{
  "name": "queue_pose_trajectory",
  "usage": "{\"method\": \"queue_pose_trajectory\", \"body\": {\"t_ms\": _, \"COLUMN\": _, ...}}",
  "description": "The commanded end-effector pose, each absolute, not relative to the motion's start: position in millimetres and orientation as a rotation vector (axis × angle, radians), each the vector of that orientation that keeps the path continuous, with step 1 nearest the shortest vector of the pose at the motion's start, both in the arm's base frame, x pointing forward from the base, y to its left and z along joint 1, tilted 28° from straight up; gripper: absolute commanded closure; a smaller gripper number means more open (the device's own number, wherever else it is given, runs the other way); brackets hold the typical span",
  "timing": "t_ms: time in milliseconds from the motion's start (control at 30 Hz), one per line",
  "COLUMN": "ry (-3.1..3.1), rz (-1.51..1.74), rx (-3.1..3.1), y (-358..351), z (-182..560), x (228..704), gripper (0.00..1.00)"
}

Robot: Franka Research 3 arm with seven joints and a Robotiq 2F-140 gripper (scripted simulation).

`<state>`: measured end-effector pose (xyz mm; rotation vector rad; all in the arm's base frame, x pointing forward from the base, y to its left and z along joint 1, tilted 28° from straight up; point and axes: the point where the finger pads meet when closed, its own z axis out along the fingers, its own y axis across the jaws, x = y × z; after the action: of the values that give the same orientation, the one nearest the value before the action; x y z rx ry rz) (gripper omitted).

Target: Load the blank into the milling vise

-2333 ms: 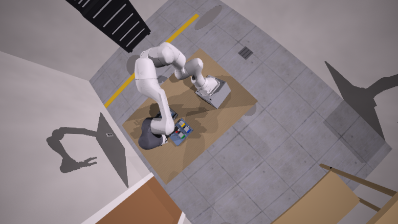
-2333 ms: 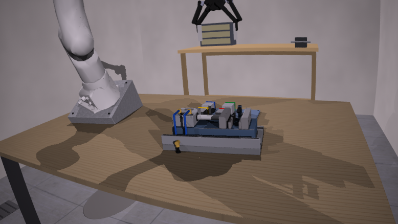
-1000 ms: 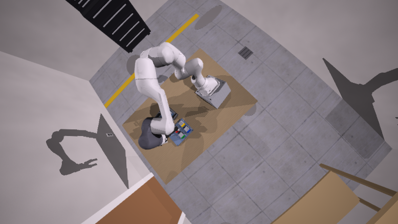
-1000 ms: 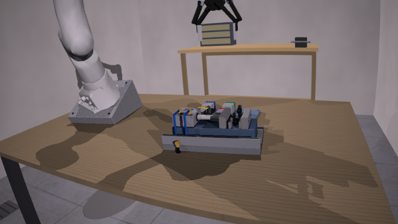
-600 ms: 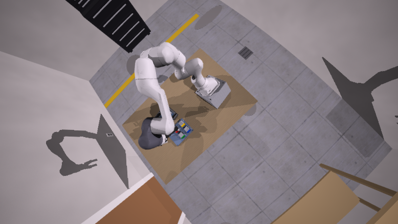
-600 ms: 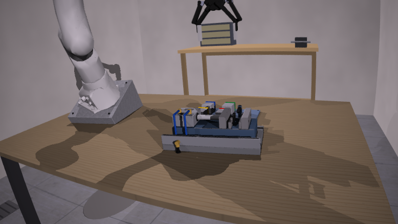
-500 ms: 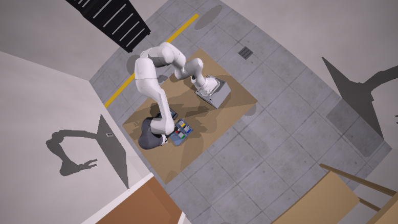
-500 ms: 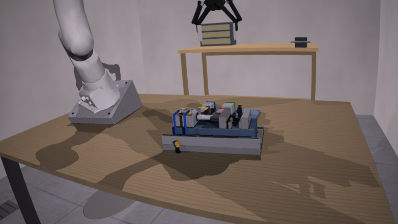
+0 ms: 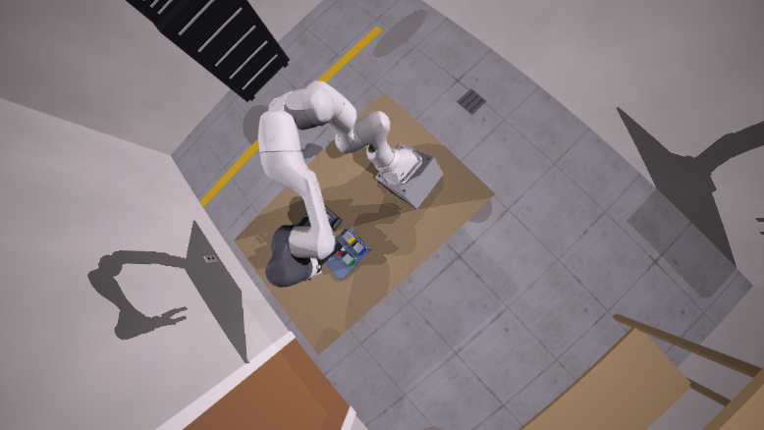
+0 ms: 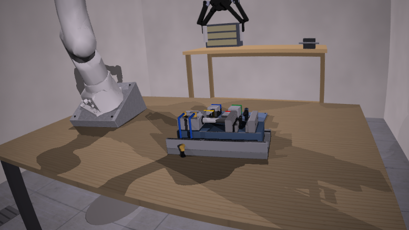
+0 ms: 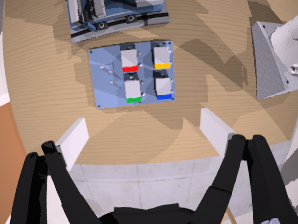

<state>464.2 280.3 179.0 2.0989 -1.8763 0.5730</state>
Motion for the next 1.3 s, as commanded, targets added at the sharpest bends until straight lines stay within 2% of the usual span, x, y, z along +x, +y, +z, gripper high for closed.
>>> {"method": "queue_pose_trajectory", "body": {"t_ms": 0, "ry": -1.876, "rz": 0.573, "rx": 2.099, "y": 280.3, "z": 179.1, "x": 464.2, "gripper": 0.00}}
{"method": "queue_pose_trajectory", "body": {"t_ms": 267, "ry": -1.876, "rz": 0.573, "rx": 2.099, "y": 280.3, "z": 179.1, "x": 464.2, "gripper": 0.00}}
{"method": "queue_pose_trajectory", "body": {"t_ms": 433, "ry": -1.871, "rz": 0.575, "rx": 2.101, "y": 256.8, "z": 135.3, "x": 469.9, "gripper": 0.00}}
{"method": "queue_pose_trajectory", "body": {"t_ms": 833, "ry": -1.871, "rz": 0.575, "rx": 2.101, "y": 256.8, "z": 135.3, "x": 469.9, "gripper": 0.00}}
{"method": "queue_pose_trajectory", "body": {"t_ms": 1000, "ry": -1.871, "rz": 0.575, "rx": 2.101, "y": 229.0, "z": 83.0, "x": 477.3, "gripper": 0.00}}
{"method": "queue_pose_trajectory", "body": {"t_ms": 1267, "ry": -1.871, "rz": 0.575, "rx": 2.101, "y": 229.0, "z": 83.0, "x": 477.3, "gripper": 0.00}}
